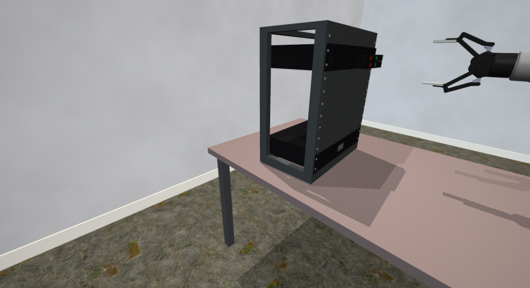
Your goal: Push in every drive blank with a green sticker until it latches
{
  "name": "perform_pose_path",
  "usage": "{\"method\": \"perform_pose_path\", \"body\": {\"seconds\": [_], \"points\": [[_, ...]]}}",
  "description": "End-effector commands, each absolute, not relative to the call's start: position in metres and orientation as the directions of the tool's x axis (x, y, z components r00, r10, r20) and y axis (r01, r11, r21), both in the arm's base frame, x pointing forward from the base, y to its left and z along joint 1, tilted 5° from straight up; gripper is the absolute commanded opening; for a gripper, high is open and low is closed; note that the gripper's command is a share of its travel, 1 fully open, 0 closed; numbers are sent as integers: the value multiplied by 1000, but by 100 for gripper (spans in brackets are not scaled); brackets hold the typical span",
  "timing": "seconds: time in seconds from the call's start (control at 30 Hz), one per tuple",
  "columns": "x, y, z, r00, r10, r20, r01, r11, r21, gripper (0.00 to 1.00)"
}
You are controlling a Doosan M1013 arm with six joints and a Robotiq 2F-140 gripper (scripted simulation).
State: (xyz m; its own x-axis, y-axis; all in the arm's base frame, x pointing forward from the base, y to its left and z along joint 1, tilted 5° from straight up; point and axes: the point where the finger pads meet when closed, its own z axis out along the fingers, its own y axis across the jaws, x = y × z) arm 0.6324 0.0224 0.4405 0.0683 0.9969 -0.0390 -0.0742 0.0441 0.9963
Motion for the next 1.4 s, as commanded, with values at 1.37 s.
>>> {"method": "perform_pose_path", "body": {"seconds": [1.37], "points": [[691,18,440,69,997,-39,-75,45,996,100]]}}
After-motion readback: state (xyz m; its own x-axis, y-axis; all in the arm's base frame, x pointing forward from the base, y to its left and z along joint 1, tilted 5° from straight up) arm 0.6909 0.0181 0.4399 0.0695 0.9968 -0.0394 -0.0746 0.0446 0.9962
